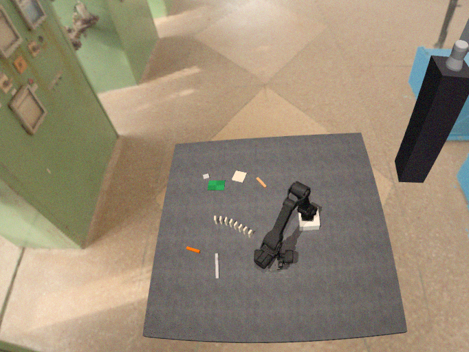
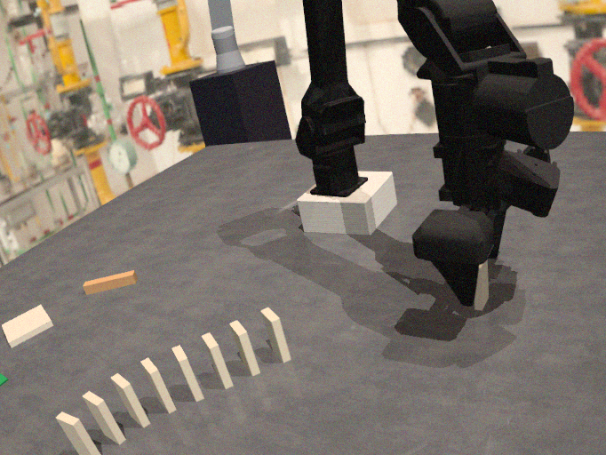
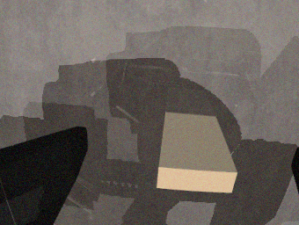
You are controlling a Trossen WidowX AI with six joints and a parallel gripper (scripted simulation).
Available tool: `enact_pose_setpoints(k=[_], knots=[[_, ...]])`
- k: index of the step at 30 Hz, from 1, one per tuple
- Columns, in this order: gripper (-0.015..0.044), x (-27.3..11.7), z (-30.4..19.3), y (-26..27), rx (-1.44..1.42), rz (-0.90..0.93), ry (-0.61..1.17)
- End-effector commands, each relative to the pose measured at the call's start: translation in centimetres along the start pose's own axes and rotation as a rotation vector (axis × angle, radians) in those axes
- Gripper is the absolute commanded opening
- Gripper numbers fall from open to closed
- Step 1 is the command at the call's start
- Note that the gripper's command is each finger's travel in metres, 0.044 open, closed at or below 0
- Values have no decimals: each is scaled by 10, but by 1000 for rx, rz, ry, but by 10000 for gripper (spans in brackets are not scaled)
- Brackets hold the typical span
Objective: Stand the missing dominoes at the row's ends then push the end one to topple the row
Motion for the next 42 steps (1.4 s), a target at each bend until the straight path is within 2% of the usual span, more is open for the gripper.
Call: enact_pose_setpoints(k=[1,14,24,33,39,42], knots=[[440,5,-1,1,-3,4,-2],[107,5,-1,1,-3,4,-2],[107,2,0,1,-3,4,-2],[107,-128,-1,0,0,3,2],[107,-131,-3,-1,23,3,2],[107,-131,-26,-18,344,2,5]])
Point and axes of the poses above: the point midway between the two fingers, 35 mm back from their tips, its own x axis out along the fingers, its own y axis across the jaws, z = x × y, the point moved 4 cm from there along -x, back along the fingers, and after that the axes turned 15 degrees about -x, right-handed, at the moved point
